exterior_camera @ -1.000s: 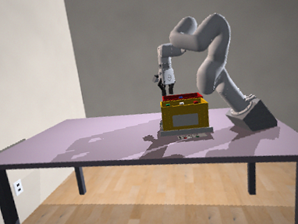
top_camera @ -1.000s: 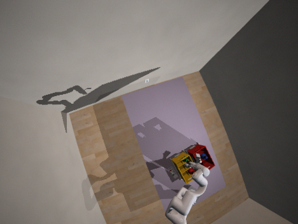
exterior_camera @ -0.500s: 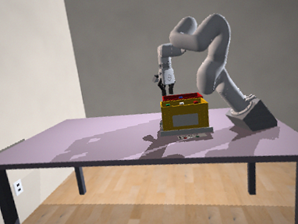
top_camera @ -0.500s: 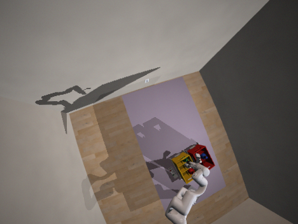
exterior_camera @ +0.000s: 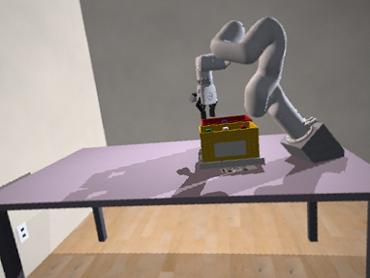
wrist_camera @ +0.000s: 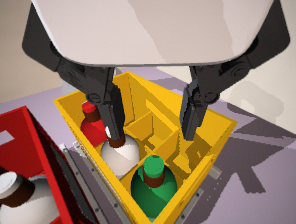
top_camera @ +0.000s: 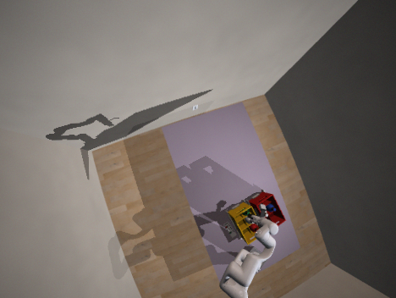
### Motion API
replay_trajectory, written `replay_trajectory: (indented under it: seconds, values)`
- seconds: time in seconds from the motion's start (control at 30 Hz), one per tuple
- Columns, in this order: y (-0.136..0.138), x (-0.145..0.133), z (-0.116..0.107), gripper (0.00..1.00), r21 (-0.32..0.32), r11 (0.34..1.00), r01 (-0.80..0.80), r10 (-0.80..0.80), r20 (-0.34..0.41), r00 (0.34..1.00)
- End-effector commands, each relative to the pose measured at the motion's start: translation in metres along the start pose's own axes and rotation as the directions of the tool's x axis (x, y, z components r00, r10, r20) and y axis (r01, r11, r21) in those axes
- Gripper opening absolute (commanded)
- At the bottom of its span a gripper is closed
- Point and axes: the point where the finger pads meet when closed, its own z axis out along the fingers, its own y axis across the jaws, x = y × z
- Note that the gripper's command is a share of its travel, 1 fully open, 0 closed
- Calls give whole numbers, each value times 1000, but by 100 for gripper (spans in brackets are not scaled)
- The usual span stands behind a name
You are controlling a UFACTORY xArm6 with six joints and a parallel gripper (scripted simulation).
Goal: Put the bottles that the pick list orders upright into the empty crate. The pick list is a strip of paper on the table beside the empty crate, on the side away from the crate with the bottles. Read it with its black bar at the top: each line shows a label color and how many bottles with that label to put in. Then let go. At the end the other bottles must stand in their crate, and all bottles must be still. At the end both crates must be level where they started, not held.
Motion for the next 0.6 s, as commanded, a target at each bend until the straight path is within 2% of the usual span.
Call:
replay_trajectory:
  seconds: [0.0, 0.13, 0.57]
  values:
    - [-11, -10, -7, 65, -1, 1000, 2, -2, -3, 1000]
    - [-17, -18, -10, 65, -1, 1000, 2, -2, -3, 1000]
    - [-52, -69, -29, 65, 0, 1000, 2, -2, -3, 1000]
